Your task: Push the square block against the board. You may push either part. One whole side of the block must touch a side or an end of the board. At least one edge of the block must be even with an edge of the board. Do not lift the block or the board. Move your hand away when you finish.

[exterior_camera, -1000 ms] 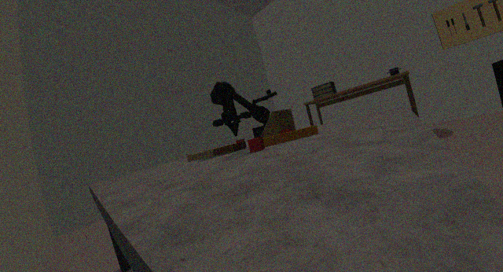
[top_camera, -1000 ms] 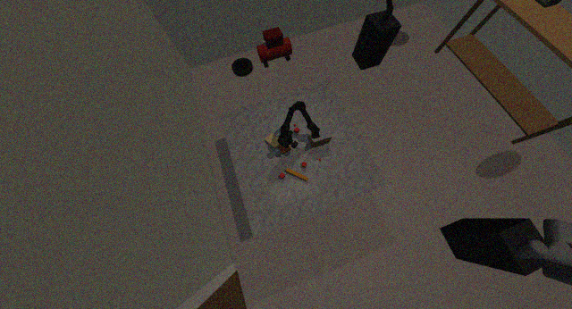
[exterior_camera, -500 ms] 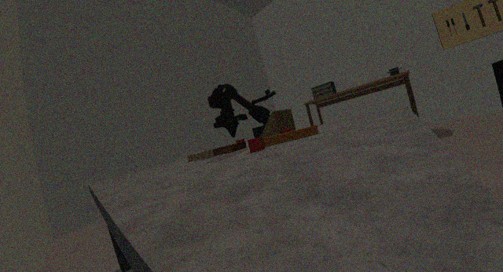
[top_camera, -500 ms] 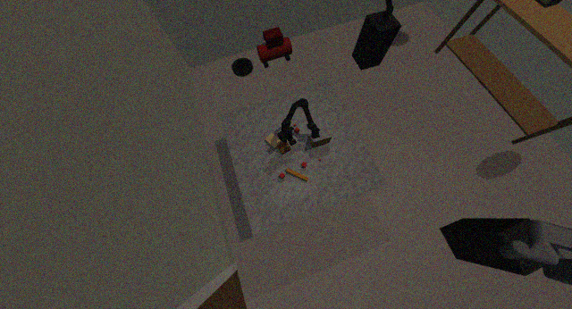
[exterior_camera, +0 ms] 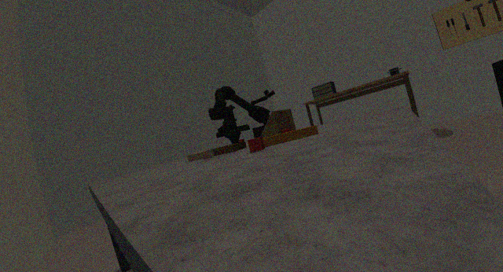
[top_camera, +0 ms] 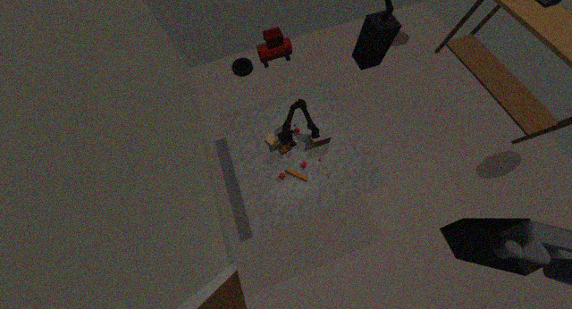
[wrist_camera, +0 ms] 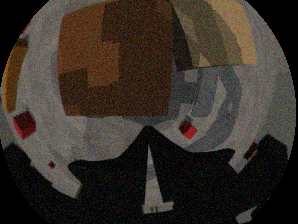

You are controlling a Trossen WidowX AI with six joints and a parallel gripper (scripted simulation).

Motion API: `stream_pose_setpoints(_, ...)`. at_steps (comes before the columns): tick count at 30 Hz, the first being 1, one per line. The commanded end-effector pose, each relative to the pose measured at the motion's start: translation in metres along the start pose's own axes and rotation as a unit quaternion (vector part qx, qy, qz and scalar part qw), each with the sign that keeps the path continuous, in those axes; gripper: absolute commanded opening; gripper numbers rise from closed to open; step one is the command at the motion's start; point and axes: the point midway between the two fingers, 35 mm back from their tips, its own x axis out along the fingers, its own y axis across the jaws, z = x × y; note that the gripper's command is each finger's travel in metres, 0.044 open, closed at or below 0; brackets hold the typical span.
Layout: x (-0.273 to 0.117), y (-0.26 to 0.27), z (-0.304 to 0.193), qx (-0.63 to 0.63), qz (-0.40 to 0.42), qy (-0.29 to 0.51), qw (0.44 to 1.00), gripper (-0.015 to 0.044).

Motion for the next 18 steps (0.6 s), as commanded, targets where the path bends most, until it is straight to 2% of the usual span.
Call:
stream_pose_setpoints(1, 0.001, -0.001, 0.005, 0.0, -0.002, -0.001, 1.0, 0.0)
stream_pose_setpoints(18, -0.001, -0.003, 0.025, 0.0, -0.002, -0.002, 1.0, 0.0)
